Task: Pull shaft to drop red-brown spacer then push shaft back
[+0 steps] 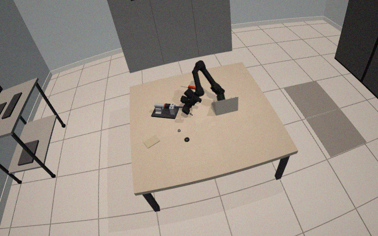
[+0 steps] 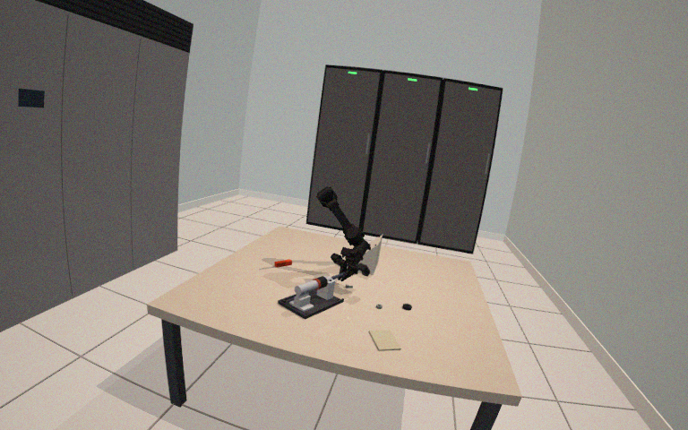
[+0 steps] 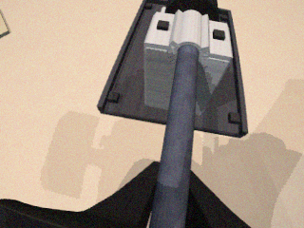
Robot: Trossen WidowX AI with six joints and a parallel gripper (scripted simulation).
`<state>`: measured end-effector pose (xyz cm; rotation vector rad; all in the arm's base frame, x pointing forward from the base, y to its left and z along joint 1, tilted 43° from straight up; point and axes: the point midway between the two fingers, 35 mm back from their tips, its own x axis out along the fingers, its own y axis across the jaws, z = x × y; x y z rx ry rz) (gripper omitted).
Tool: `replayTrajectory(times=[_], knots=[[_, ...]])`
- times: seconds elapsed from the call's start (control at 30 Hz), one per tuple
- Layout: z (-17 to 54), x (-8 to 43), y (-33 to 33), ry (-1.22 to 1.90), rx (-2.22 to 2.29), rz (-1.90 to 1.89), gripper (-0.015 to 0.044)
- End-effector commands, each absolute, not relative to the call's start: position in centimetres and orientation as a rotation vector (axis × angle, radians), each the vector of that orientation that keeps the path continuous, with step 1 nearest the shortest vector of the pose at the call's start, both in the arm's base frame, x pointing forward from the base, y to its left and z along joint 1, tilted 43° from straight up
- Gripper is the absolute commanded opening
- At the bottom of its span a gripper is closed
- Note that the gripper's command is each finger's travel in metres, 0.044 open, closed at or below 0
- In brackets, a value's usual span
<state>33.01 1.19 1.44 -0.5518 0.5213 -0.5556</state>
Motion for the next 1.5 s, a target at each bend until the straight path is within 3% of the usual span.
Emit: replayTrajectory(times=[0.0, 1.47], knots=[[1.46, 32.9, 1.17, 0.519, -0.547, -0.561, 0.0], [1.28, 32.38, 1.28, 0.519, -0.547, -0.561, 0.0]])
